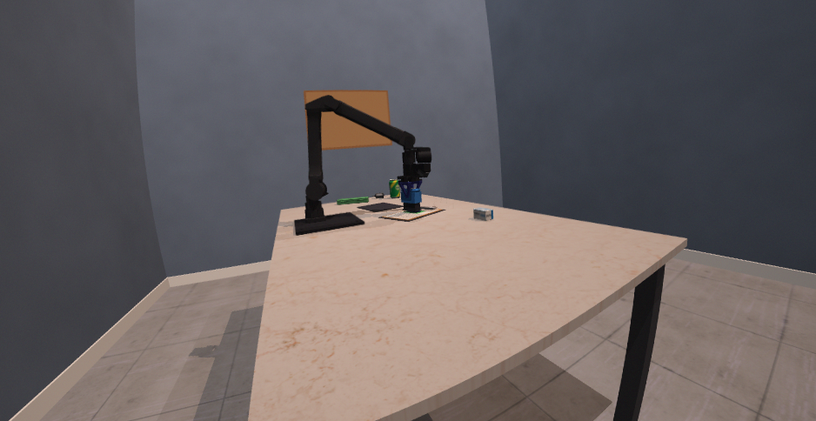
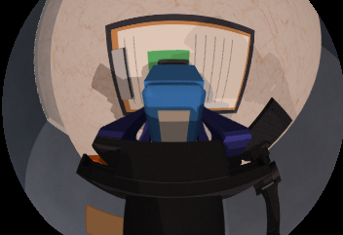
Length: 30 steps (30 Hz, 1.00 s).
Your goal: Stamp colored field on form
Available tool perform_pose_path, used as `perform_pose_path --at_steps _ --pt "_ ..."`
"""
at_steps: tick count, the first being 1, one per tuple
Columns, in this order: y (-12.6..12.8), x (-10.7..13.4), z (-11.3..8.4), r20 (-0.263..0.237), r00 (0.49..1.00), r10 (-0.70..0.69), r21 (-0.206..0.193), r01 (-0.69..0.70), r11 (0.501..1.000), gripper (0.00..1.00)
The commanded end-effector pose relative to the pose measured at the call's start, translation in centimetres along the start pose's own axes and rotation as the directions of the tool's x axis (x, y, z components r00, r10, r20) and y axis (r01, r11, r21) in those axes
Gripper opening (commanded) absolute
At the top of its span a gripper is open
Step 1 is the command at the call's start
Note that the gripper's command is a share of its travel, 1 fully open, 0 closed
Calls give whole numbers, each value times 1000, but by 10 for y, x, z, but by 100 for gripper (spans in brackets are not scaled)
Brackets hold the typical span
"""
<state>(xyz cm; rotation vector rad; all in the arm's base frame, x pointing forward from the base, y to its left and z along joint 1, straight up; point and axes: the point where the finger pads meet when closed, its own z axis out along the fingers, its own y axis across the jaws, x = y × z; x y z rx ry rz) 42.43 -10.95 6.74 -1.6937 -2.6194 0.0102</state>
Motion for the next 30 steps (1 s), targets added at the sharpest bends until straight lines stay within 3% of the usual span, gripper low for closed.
perform_pose_path --at_steps 1,5,8,9,11,14,16,19,23,24,26,28,30 --pt "23 -15 -61 61 998 2 -77 3 997 27" --pt "23 -15 -66 61 998 2 -77 3 997 27" --pt "23 -15 -49 37 999 0 -48 2 999 27" --pt "6 -1 -29 2 1000 -1 -4 1 1000 27" --pt "6 -1 -29 2 1000 -1 -4 1 1000 27" --pt "17 -4 -53 44 999 1 -57 2 998 27" --pt "16 10 -45 33 999 0 -44 2 999 27" --pt "35 47 -44 37 999 -1 -54 3 999 27" --pt "56 134 -42 31 1000 -5 -53 7 999 27" --pt "53 135 -42 29 1000 -5 -44 6 999 27" --pt "60 182 -41 29 1000 -7 -56 8 998 27" --pt "60 182 -41 29 1000 -7 -56 8 998 27" --pt "58 226 -39 25 1000 -9 -57 10 998 27"
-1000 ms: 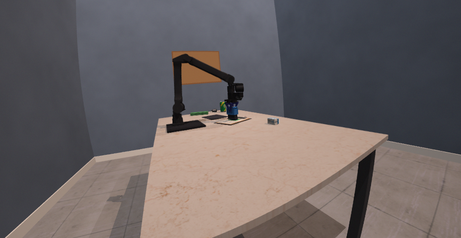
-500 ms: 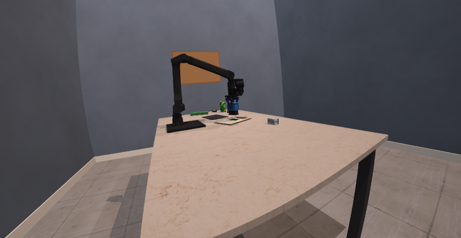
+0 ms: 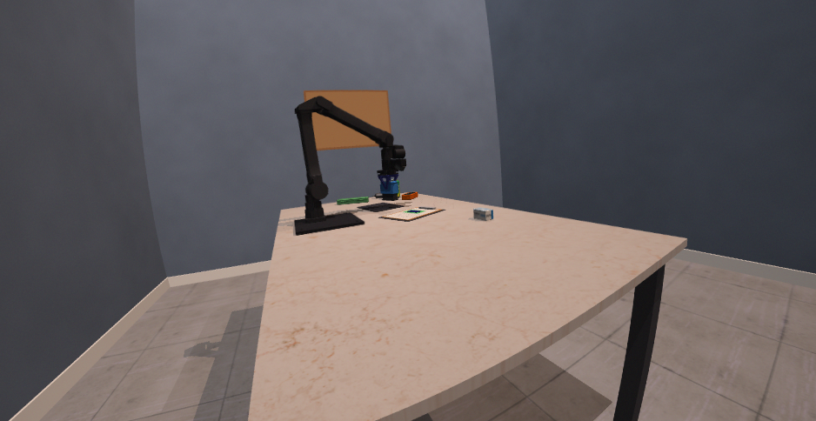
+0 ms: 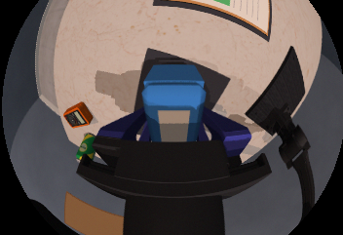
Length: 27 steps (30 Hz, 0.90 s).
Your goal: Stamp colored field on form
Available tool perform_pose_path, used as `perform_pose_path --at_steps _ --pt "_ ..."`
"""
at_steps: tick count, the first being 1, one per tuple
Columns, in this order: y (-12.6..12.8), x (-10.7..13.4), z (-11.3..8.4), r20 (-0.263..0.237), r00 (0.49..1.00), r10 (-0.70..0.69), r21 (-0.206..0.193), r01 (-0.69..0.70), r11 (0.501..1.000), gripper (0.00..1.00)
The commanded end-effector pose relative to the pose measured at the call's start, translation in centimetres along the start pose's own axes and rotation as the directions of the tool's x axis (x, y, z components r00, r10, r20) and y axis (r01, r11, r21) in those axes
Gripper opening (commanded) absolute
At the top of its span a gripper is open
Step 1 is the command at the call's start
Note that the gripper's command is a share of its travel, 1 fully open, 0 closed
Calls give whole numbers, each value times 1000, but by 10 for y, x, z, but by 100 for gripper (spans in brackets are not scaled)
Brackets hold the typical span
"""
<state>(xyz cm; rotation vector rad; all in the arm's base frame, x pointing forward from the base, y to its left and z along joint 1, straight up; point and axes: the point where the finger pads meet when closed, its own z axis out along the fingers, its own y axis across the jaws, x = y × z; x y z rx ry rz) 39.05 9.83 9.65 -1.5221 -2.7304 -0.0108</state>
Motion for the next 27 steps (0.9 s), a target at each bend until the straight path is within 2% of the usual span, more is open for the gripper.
perform_pose_path --at_steps 1,3,6,8,9,11,15,16,18,23,27 --pt "8 40 -11 25 992 121 -43 -120 992 27" --pt "5 67 -10 23 993 120 -38 -119 992 27" --pt "4 86 -9 21 993 119 -41 -118 992 27" --pt "21 84 -24 20 992 126 -83 -124 989 27" --pt "21 77 -25 20 990 141 -85 -139 987 27" --pt "20 77 -19 20 990 141 -65 -140 988 27" --pt "20 77 -19 20 990 141 -65 -140 988 27" --pt "21 87 -19 18 993 119 -64 -118 991 27" --pt "23 87 -20 18 993 119 -67 -117 991 27" --pt "25 85 -16 18 991 129 -47 -128 991 27" --pt "25 85 -25 18 992 125 -67 -124 990 27"
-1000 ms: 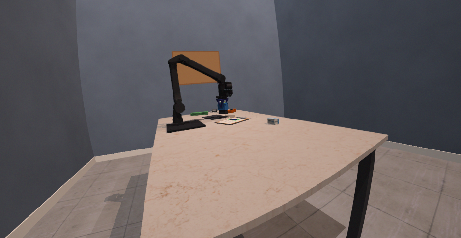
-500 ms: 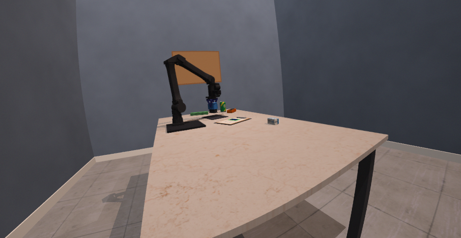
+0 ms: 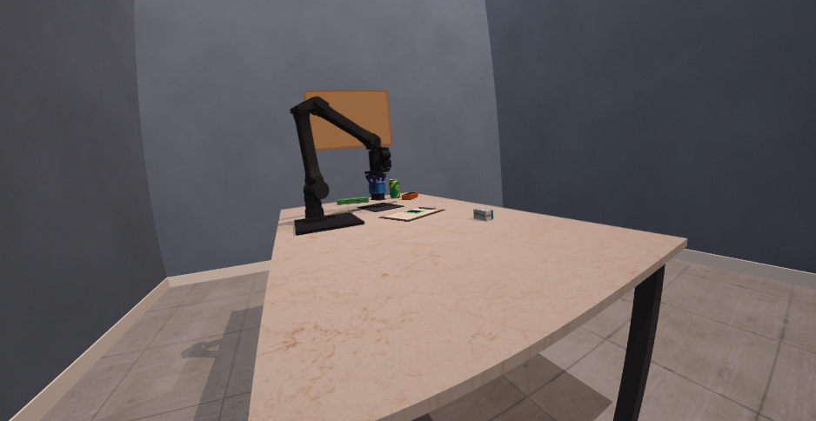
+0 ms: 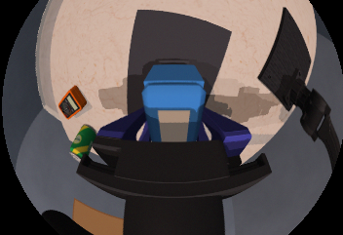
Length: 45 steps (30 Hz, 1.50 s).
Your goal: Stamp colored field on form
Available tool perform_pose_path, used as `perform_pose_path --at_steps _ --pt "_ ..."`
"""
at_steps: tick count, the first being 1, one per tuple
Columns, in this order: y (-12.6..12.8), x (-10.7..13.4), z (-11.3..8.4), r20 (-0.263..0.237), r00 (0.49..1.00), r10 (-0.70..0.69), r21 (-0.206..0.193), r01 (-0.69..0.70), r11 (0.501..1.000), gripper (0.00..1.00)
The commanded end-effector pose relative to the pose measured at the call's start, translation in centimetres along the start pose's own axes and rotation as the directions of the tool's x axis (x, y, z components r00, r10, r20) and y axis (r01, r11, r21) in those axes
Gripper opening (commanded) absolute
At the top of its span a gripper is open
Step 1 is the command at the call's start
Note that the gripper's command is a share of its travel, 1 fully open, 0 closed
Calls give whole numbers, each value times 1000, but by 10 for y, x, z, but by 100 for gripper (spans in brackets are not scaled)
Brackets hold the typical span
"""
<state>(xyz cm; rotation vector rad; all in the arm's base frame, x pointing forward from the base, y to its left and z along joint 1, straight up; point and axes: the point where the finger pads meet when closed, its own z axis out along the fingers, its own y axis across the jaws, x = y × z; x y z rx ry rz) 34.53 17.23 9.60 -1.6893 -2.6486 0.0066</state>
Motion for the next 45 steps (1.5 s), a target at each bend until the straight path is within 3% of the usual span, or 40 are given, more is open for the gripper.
perform_pose_path --at_steps 1,14,26,29,32,39,40,42,45 --pt "25 1 -27 -1 1000 6 -67 -6 998 27" --pt "25 -8 -25 1 1000 2 -53 -2 999 27" --pt "26 -1 -24 1 1000 -8 -57 8 998 27" --pt "31 -1 -19 0 1000 -8 -64 8 998 27" --pt "8 -2 5 1 1000 -9 -9 9 1000 27" --pt "8 -2 16 1 1000 -9 -8 9 1000 27" --pt "22 -1 -4 0 1000 -8 -70 8 997 27" --pt "8 -1 22 1 1000 -9 -12 9 1000 27" --pt "7 -1 30 1 1000 -9 -8 9 1000 27"
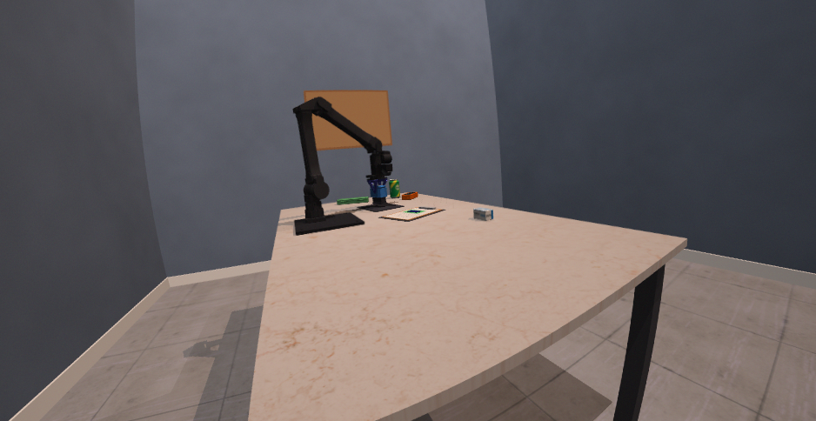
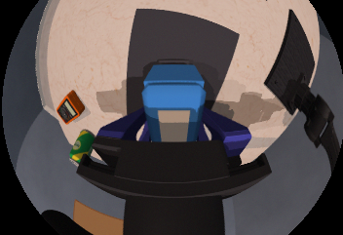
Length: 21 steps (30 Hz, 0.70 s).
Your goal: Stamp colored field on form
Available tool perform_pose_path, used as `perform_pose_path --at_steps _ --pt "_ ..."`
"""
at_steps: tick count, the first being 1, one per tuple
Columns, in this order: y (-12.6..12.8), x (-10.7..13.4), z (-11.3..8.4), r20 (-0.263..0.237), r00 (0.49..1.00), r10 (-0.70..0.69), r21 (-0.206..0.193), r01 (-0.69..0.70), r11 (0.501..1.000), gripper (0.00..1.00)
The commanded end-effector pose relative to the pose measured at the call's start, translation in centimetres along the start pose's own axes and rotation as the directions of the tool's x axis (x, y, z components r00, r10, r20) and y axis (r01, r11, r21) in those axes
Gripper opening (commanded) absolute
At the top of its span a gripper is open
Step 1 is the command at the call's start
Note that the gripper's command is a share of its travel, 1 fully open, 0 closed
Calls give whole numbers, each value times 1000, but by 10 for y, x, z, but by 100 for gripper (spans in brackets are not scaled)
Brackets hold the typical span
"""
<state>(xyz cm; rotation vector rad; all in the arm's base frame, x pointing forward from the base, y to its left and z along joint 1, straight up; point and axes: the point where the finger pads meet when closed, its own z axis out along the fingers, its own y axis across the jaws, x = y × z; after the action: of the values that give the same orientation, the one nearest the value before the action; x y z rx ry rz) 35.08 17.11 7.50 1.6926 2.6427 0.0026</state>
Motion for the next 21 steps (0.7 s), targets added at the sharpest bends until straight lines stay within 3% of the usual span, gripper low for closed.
perform_pose_path --at_steps 1,4,5,7,9,21 --pt "3 2 11 1 1000 -12 -1 12 1000 27" --pt "3 2 15 1 1000 -12 -3 12 1000 27" --pt "12 3 5 1 1000 -12 -34 12 999 27" --pt "10 3 1 1 1000 -12 -48 12 999 27" --pt "6 2 8 1 1000 -12 -31 12 999 27" --pt "4 2 9 1 1000 -12 -25 12 1000 27"
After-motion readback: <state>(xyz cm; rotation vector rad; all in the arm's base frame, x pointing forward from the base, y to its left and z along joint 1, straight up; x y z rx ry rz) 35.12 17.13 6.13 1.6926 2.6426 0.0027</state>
